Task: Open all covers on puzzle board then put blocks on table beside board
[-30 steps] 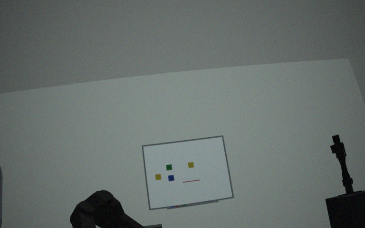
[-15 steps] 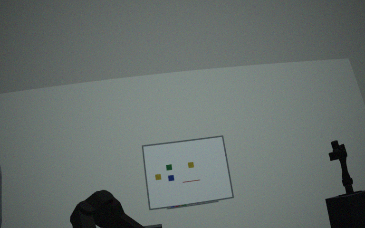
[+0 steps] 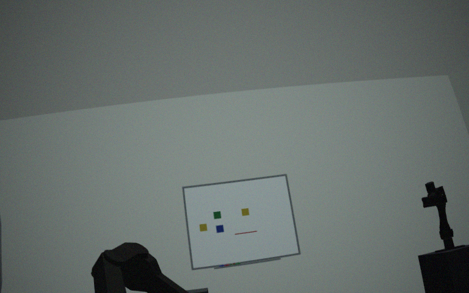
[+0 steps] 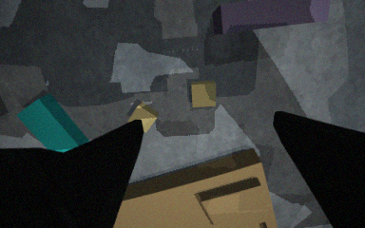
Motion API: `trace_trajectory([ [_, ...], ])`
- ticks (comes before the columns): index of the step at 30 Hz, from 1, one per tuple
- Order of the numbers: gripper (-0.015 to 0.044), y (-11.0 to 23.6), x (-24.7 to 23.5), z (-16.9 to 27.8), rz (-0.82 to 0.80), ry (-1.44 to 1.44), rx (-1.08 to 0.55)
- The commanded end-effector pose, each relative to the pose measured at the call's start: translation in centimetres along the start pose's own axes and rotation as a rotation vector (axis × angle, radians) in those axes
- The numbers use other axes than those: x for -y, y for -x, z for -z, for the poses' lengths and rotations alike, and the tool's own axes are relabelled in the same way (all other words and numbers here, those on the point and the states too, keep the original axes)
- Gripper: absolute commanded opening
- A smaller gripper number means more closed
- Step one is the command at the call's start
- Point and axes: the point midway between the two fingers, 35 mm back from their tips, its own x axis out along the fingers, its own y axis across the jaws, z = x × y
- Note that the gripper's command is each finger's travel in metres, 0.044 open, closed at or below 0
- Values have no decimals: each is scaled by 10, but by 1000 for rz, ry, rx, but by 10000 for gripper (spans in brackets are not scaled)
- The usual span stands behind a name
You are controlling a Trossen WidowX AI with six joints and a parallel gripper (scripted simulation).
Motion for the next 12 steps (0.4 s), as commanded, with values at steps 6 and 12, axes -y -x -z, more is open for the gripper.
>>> trace_trajectory([
  [6,440,31,2,-3,-2,-4,7],
  [12,440,41,3,-11,-17,-41,-3],
])
